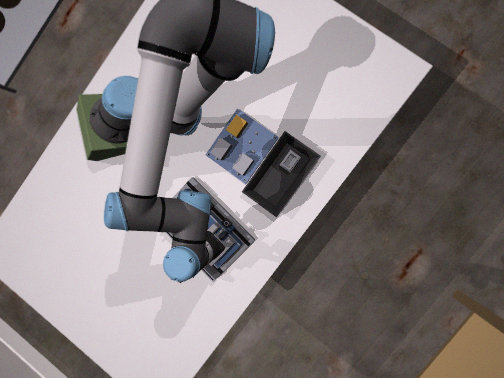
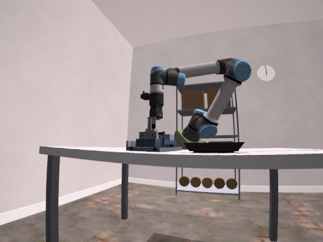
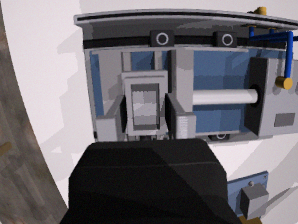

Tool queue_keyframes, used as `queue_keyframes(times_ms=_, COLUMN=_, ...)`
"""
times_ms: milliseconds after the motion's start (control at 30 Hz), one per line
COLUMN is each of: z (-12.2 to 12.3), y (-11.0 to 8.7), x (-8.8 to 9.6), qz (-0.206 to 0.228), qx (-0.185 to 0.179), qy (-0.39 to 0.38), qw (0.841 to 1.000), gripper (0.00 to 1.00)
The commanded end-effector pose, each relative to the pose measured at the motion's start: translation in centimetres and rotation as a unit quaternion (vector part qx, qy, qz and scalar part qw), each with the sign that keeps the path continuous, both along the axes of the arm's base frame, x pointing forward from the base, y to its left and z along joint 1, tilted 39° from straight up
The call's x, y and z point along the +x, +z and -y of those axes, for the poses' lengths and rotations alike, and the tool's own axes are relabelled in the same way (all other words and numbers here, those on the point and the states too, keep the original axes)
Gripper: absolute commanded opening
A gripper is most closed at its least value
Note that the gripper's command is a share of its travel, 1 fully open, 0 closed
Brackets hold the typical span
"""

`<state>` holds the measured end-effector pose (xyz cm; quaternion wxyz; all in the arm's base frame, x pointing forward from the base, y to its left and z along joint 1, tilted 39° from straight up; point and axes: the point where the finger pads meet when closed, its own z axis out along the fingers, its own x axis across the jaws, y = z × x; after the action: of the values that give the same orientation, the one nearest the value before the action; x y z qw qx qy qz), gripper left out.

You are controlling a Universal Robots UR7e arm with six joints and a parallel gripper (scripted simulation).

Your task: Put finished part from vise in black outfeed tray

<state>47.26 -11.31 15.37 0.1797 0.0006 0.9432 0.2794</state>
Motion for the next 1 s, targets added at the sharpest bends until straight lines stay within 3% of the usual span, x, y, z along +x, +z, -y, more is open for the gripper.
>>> queue_keyframes(times_ms=0, z=0.1, y=0.1, x=0.0, qz=0.0, qx=0.0, qy=0.0, qw=1.0, gripper=0.0)
queue_keyframes(times_ms=967, z=2.2, y=3.2, x=-1.3, qz=0.0, qx=0.0, qy=0.0, qw=1.0, gripper=0.0)
